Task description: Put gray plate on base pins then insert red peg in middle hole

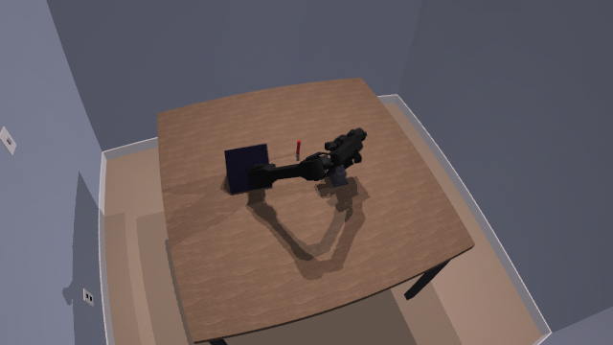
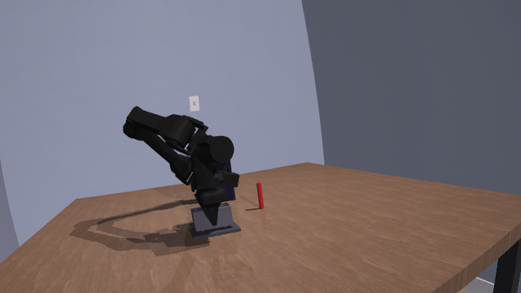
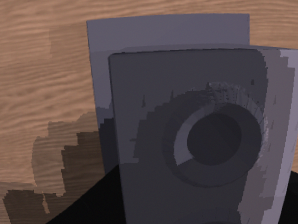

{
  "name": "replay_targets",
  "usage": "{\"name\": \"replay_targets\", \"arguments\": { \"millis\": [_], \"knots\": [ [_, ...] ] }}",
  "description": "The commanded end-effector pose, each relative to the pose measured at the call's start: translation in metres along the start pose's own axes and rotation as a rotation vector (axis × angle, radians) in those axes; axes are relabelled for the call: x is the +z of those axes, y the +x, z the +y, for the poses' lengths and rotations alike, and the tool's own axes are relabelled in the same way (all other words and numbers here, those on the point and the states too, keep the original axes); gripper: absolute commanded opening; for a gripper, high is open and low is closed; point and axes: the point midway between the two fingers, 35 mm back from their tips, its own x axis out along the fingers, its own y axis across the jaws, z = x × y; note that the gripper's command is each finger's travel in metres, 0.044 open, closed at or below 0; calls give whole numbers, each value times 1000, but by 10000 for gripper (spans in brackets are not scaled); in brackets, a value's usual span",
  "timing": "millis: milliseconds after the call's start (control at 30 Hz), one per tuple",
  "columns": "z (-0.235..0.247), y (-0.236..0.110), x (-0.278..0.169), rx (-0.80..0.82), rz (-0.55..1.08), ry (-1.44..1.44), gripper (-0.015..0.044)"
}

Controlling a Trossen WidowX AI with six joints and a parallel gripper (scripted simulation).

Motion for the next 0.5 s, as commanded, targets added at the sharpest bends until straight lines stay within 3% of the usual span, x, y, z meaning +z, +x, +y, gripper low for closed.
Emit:
{"name": "replay_targets", "arguments": {
  "millis": [0, 133, 467],
  "knots": [
    [0, -1, 0, -2, 0, 0, 0],
    [0, -1, 0, -2, 0, 0, 0],
    [0, -1, 0, -2, 0, 0, 263]
  ]
}}
